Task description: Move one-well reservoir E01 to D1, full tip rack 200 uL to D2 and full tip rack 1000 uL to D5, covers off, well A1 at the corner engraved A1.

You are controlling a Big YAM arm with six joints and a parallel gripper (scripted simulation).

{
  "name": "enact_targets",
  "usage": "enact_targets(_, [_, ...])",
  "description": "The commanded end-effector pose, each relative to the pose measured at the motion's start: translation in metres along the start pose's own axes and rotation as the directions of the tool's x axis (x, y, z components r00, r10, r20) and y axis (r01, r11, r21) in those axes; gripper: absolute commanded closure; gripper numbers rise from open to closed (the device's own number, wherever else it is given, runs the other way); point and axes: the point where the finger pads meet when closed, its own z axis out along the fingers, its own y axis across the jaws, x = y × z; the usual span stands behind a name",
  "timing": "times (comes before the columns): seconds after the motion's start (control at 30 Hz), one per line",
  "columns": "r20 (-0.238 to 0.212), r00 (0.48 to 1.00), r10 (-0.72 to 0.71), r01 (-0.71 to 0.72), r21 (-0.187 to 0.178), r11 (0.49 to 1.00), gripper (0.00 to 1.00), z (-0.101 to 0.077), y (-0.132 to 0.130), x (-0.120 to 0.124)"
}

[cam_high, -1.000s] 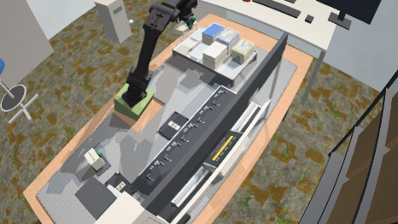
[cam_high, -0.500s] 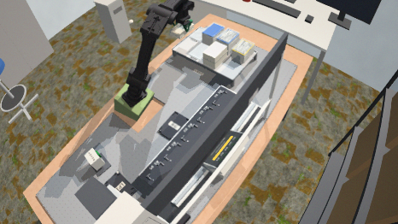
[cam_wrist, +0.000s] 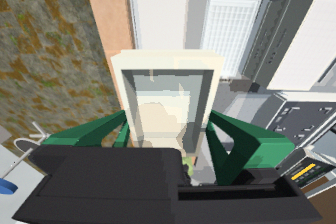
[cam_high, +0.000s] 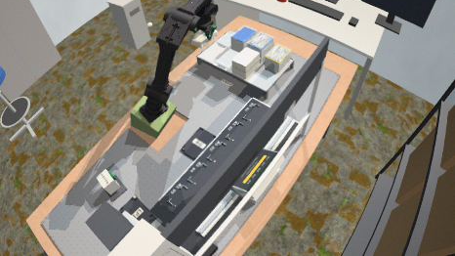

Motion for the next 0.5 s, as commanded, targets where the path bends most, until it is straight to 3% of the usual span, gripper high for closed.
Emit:
enact_targets(0.0, [0.048,0.999,0.024,-0.023,-0.022,0.999,1.00,-0.017,0.003,0.000])
enact_targets(0.47, [0.046,0.999,0.023,-0.022,-0.023,1.000,1.00,-0.015,0.003,0.028])
